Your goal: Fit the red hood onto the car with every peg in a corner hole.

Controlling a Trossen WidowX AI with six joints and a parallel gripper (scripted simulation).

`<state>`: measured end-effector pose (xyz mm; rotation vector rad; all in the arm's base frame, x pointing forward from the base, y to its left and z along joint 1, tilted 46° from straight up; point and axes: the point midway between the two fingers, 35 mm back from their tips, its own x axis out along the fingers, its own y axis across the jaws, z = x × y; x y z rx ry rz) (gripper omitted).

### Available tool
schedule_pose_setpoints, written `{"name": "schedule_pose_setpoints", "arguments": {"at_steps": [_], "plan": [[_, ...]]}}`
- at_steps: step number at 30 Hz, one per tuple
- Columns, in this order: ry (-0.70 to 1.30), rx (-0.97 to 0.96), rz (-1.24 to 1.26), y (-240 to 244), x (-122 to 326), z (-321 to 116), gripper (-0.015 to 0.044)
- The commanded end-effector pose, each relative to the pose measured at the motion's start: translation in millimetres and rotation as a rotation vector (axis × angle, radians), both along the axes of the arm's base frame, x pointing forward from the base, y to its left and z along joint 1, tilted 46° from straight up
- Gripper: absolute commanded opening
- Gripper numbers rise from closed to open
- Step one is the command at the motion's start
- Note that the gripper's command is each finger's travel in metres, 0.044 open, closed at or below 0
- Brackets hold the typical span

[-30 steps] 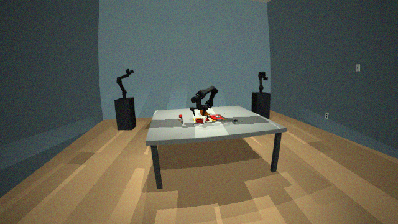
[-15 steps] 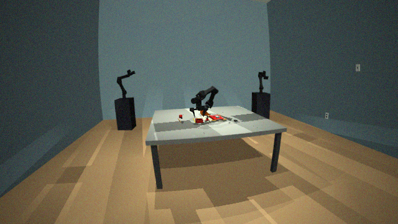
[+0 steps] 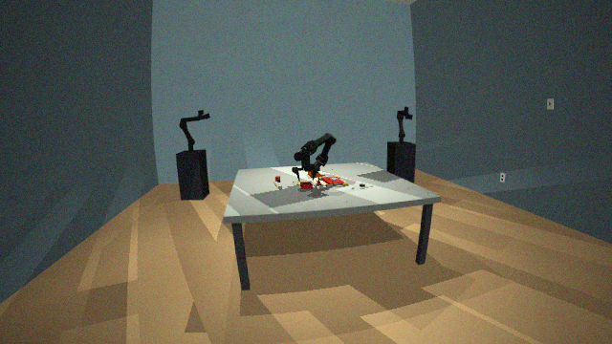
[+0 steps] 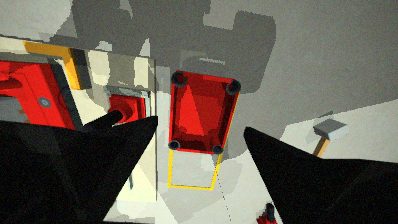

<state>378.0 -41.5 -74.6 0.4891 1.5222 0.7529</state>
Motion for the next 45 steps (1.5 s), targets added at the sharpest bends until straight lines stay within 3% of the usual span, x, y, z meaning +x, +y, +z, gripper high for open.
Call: {"name": "schedule_pose_setpoints", "arguments": {"at_steps": [1, 45], "plan": [[0.000, 0.003, -0.005, 2, -1, -1, 0.0440], [0.000, 0.004, -0.005, 17, -3, -16, 0.0440]]}}
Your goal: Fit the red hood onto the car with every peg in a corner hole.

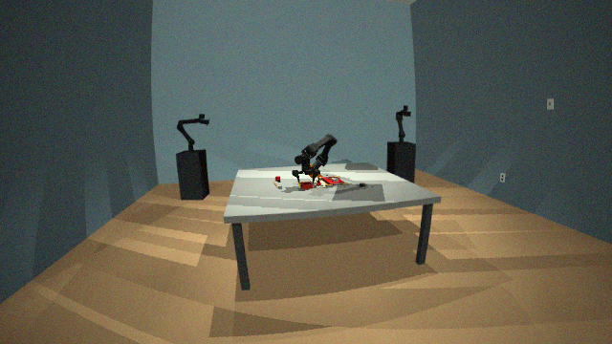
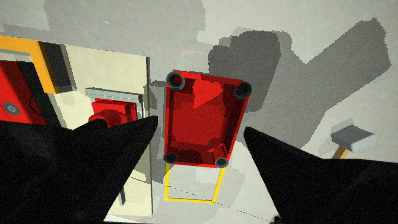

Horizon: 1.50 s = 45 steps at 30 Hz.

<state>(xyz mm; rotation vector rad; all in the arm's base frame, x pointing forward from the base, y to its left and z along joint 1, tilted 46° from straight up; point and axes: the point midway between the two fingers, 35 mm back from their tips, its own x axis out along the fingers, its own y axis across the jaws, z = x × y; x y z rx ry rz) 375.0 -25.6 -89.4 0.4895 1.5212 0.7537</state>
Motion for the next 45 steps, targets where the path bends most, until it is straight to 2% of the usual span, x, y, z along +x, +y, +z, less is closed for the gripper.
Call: {"name": "schedule_pose_setpoints", "arguments": {"at_steps": [1, 3, 7, 16, 26, 27, 45], "plan": [[0.001, 0.004, -0.005, 2, 0, -1, 0.0440], [0.001, 0.004, -0.005, 3, 0, -2, 0.0440], [0.000, 0.000, 0.000, 1, 0, -1, 0.0335], [0.000, 0.000, 0.000, 1, 0, -1, 0.0275], [0.001, 0.000, 0.000, -6, 1, 6, 0.0012], [0.001, 0.000, 0.000, -7, 1, 7, 0.0000], [0.001, -0.002, 0.000, -42, 6, 41, 0.0000]]}}
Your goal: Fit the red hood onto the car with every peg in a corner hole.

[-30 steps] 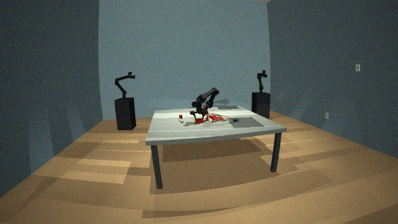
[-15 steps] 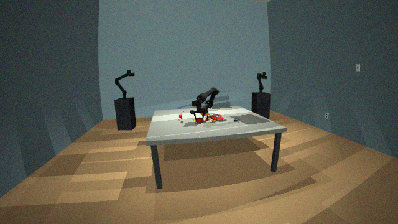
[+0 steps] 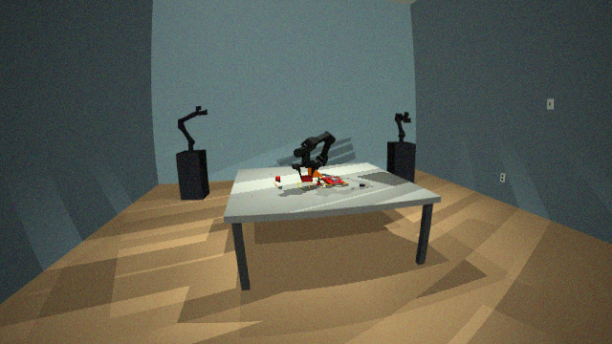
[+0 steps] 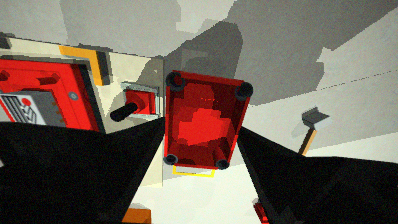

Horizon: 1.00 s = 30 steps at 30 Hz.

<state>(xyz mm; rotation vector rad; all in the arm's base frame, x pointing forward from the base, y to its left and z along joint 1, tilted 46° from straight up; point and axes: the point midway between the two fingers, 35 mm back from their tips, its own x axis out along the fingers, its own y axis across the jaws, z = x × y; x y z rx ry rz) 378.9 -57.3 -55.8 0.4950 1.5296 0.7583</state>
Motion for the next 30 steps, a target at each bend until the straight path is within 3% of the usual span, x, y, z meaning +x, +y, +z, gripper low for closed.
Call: {"name": "schedule_pose_setpoints", "arguments": {"at_steps": [1, 13, 30], "plan": [[-0.008, -0.007, -0.003, -12, 2, 9, 0.0000], [-0.008, -0.008, -0.003, -27, 4, 24, 0.0000], [-0.009, -0.009, -0.004, -21, -2, -10, 0.0000]]}}
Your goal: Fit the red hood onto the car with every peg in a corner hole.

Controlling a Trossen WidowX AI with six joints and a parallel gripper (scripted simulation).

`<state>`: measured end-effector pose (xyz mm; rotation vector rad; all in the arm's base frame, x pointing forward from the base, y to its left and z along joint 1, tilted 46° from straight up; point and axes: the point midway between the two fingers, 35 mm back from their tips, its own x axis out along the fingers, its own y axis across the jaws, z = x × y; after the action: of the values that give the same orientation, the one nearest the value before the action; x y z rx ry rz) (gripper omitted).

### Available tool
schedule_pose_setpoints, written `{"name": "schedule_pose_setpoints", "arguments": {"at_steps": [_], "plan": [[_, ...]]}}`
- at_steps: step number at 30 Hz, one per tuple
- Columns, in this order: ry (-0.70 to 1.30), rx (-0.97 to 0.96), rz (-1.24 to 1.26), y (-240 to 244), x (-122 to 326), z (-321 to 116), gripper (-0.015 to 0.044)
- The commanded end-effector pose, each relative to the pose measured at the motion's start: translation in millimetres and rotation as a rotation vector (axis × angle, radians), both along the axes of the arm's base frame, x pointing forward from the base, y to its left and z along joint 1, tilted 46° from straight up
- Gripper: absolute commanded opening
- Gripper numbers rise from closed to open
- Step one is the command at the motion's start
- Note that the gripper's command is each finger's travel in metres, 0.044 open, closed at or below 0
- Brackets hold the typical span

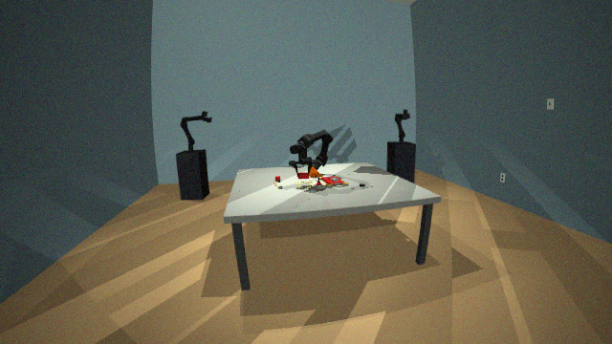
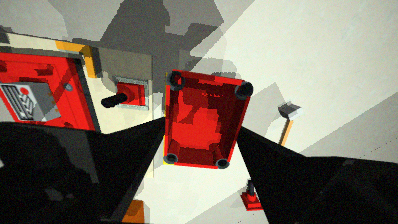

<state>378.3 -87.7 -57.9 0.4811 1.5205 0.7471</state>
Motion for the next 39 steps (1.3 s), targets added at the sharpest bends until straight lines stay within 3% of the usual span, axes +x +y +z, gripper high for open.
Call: {"name": "schedule_pose_setpoints", "arguments": {"at_steps": [1, 15, 32, 39], "plan": [[0.005, 0.005, -0.001, 13, -1, -11, 0.0000], [0.005, 0.008, 0.000, 47, -8, -44, 0.0000], [0.008, 0.006, 0.011, 46, -8, -41, 0.0440], [0.005, 0.006, 0.008, 28, -4, -24, 0.0440]]}}
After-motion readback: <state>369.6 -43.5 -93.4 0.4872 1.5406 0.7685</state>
